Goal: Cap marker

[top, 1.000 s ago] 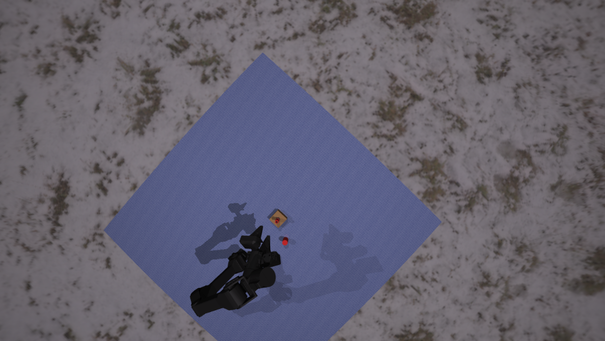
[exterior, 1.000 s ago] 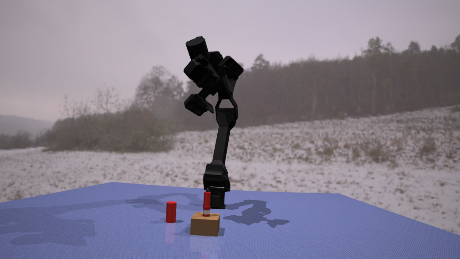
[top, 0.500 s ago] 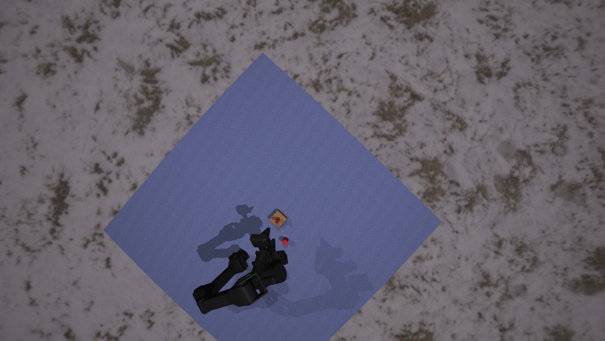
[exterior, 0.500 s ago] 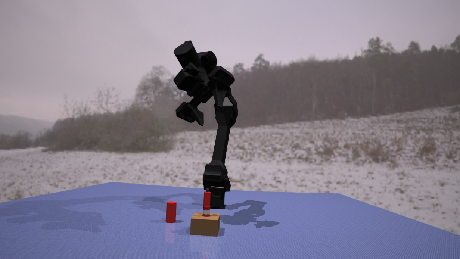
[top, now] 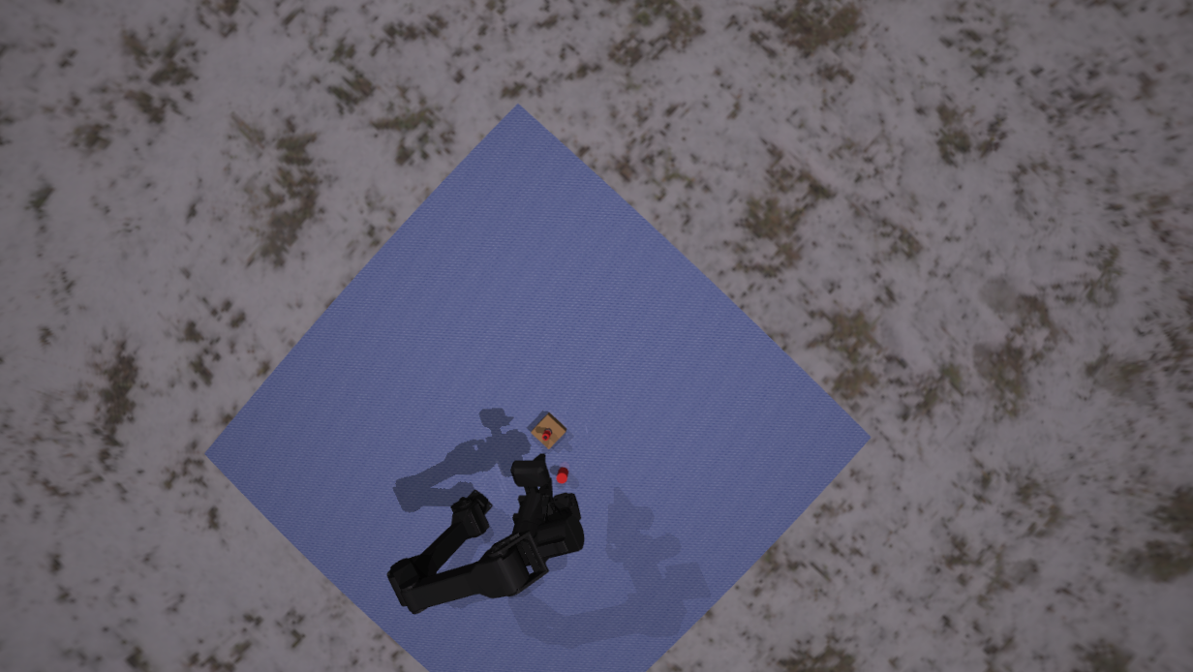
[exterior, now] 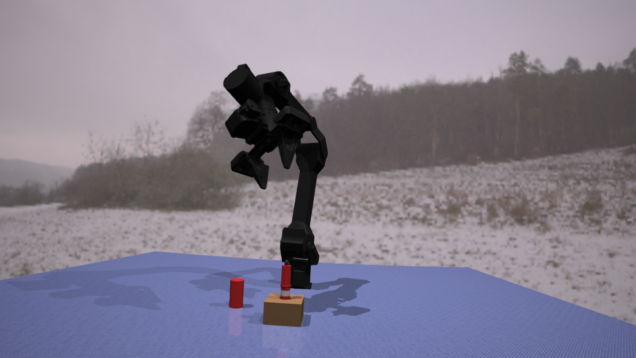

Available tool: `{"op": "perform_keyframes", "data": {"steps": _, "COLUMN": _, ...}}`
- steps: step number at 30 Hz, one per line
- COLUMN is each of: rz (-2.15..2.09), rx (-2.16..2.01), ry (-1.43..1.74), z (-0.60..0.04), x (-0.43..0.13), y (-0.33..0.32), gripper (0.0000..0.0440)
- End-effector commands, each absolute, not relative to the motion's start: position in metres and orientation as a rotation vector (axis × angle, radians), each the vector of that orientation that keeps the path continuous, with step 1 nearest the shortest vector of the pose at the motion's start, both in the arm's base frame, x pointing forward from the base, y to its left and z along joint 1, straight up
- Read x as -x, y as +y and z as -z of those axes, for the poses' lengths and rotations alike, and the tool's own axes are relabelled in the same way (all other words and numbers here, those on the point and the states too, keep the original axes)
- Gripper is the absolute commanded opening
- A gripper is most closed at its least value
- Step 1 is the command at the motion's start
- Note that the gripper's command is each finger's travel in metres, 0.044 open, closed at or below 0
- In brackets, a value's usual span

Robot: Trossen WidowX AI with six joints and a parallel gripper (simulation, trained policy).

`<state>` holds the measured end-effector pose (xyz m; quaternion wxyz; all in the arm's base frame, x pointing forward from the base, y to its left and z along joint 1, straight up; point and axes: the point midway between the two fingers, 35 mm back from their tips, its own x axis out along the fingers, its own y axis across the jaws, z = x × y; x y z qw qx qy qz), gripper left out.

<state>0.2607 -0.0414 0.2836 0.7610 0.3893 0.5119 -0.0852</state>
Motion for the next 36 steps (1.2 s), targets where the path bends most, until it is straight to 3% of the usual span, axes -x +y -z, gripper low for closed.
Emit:
{"op": "perform_keyframes", "data": {"steps": 1, "rz": 0.211, "rx": -0.840, "ry": 1.143, "z": -0.276, "x": -0.260, "y": -0.048, "gripper": 0.0327}}
{"op": "perform_keyframes", "data": {"steps": 36, "rz": 0.423, "rx": -0.759, "ry": 1.421, "z": -0.206, "x": -0.249, "y": -0.105, "gripper": 0.0323}}
